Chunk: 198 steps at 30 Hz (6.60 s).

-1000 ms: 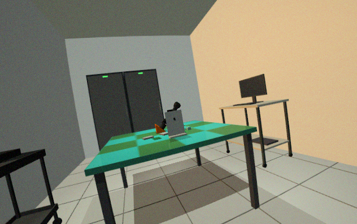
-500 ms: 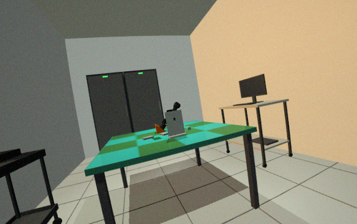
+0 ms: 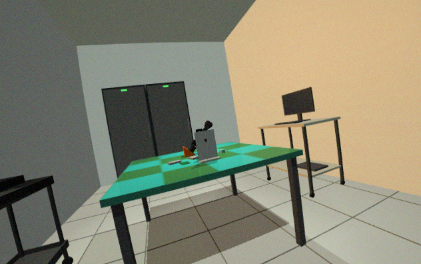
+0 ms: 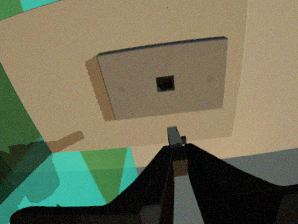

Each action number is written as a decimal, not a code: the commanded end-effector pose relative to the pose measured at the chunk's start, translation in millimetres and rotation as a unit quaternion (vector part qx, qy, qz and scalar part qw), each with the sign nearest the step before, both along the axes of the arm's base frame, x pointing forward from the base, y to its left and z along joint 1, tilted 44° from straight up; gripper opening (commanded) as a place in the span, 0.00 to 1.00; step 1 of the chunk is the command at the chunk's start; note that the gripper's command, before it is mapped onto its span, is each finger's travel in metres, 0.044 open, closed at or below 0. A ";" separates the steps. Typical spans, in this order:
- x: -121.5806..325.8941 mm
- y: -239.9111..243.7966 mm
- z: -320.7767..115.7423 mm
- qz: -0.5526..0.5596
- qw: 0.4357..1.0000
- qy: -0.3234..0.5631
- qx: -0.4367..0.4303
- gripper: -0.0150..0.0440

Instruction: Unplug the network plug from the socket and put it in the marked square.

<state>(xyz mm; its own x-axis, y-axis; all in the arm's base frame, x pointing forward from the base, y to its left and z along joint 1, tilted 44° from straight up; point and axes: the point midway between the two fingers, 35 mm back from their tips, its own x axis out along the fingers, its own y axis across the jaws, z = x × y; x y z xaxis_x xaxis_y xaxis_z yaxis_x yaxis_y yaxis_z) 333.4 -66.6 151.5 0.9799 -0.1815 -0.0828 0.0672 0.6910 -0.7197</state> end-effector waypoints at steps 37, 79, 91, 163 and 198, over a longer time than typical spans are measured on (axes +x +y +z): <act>-9.8 11.7 14.1 0.167 0.978 0.108 -0.064 0.25; -39.1 108.0 0.7 0.507 0.845 0.147 -0.080 0.25; -36.9 118.5 -11.3 0.507 0.845 0.148 -0.081 0.25; -36.4 143.8 -27.9 0.507 0.846 0.142 -0.081 0.52; -51.9 113.9 -16.2 0.507 0.845 0.150 -0.081 0.52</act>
